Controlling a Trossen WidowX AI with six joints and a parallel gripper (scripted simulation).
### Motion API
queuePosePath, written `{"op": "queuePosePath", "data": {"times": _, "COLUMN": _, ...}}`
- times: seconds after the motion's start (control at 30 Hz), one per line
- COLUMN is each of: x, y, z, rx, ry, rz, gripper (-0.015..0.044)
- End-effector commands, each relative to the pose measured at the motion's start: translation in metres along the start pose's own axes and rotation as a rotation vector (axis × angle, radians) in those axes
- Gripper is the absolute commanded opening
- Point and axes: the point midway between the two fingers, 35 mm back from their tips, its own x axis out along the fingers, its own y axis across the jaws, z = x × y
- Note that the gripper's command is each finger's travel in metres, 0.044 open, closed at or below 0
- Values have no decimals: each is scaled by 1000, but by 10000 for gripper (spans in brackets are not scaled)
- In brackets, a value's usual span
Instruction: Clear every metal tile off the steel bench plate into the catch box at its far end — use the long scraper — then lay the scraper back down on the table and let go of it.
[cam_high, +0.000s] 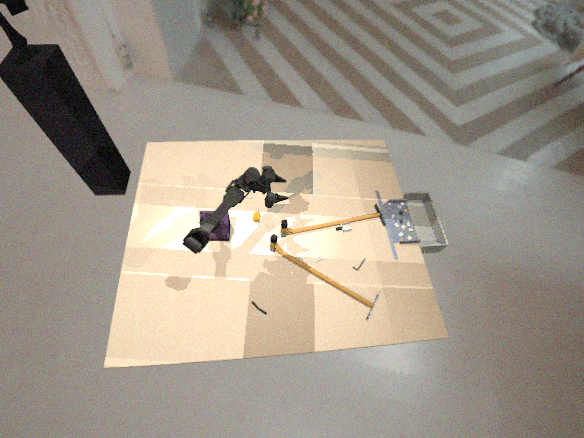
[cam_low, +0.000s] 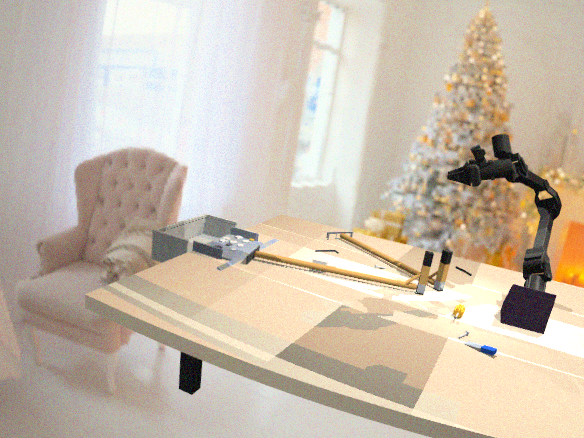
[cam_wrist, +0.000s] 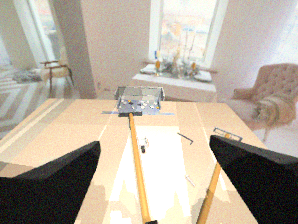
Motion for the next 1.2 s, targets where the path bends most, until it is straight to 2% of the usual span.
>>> {"op": "queuePosePath", "data": {"times": 0.0, "x": 13, "y": 4, "z": -1, "rx": -10, "ry": 34, "rz": 2, "gripper": 440}}
{"op": "queuePosePath", "data": {"times": 1.17, "x": 132, "y": 19, "z": -23, "rx": -62, "ry": 325, "rz": 8, "gripper": 440}}
